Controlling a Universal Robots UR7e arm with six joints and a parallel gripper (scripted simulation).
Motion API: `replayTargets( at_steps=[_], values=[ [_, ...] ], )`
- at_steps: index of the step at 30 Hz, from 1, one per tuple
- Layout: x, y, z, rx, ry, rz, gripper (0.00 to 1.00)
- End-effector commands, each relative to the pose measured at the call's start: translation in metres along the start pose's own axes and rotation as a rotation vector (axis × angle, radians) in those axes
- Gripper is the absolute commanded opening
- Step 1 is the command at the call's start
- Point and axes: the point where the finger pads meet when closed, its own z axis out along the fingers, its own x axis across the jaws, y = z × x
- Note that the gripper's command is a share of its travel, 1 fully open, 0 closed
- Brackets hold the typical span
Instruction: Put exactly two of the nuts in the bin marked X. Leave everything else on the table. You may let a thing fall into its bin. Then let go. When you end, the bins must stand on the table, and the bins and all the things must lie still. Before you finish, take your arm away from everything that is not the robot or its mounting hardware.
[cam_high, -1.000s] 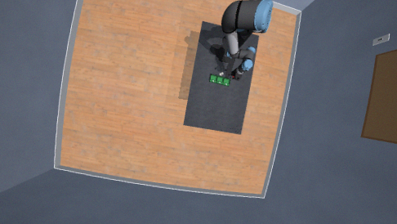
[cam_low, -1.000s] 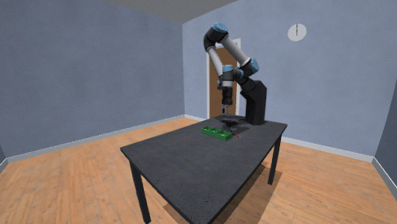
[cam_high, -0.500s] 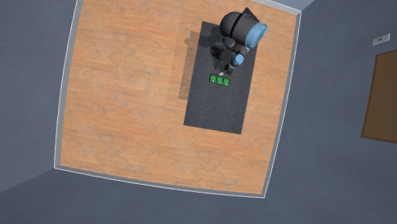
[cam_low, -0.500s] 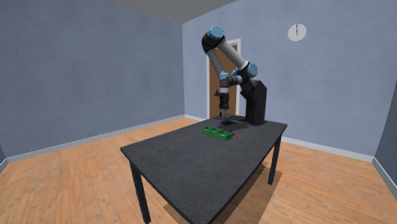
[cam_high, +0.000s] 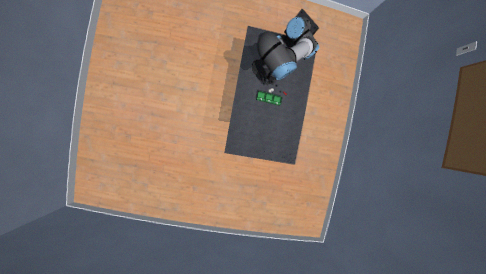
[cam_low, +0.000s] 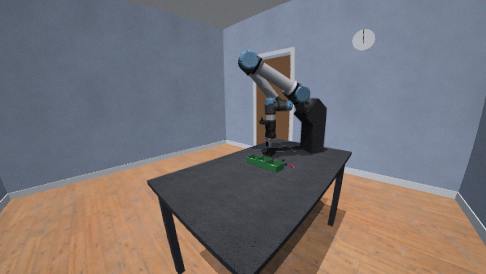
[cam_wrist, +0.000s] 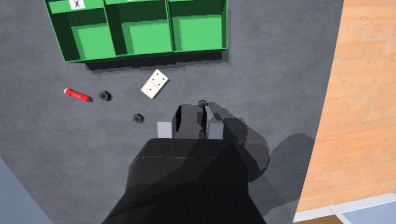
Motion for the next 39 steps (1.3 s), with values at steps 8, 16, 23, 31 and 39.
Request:
replayTargets(
  at_steps=[8, 16, 23, 31, 39],
  values=[
    [0.0298, 0.0145, 0.0229, 0.063, -0.029, -0.019, 0.64],
    [0.0255, 0.0081, 0.0232, 0.069, -0.028, -0.022, 0.64],
    [0.0227, 0.0076, 0.0230, 0.067, -0.027, -0.022, 0.64],
    [0.0220, 0.0104, 0.0226, 0.064, -0.029, -0.020, 0.64],
    [0.0226, 0.0103, 0.0225, 0.066, -0.027, -0.021, 0.64]
  ],
)
